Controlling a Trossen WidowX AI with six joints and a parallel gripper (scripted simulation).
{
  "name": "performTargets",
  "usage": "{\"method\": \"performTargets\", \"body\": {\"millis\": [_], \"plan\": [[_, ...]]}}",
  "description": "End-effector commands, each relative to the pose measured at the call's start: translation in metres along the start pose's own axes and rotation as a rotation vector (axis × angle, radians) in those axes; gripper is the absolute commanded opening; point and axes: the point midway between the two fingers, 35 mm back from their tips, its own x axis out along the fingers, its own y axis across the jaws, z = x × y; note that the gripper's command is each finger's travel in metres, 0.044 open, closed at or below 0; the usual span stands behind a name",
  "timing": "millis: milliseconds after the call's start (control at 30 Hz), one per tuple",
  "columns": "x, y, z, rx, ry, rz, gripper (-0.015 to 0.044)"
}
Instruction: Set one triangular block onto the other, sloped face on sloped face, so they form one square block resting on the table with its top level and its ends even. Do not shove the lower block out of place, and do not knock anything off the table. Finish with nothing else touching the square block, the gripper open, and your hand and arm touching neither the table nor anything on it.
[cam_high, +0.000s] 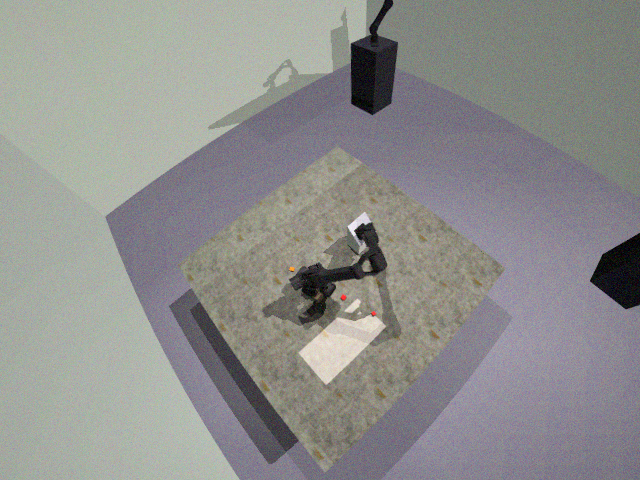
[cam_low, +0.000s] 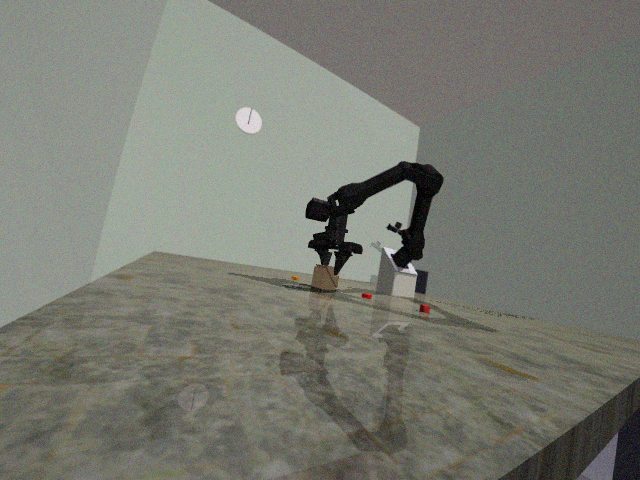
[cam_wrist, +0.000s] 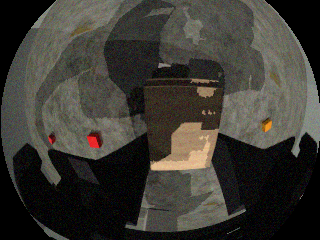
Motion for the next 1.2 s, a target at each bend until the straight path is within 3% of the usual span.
{"method": "performTargets", "body": {"millis": [0,1167], "plan": [[0.0043,-0.0007,-0.0001,0.007,0.005,0.006,0.0],[0.0068,-0.0007,0.0018,0.003,0.001,0.006,0.0]]}}
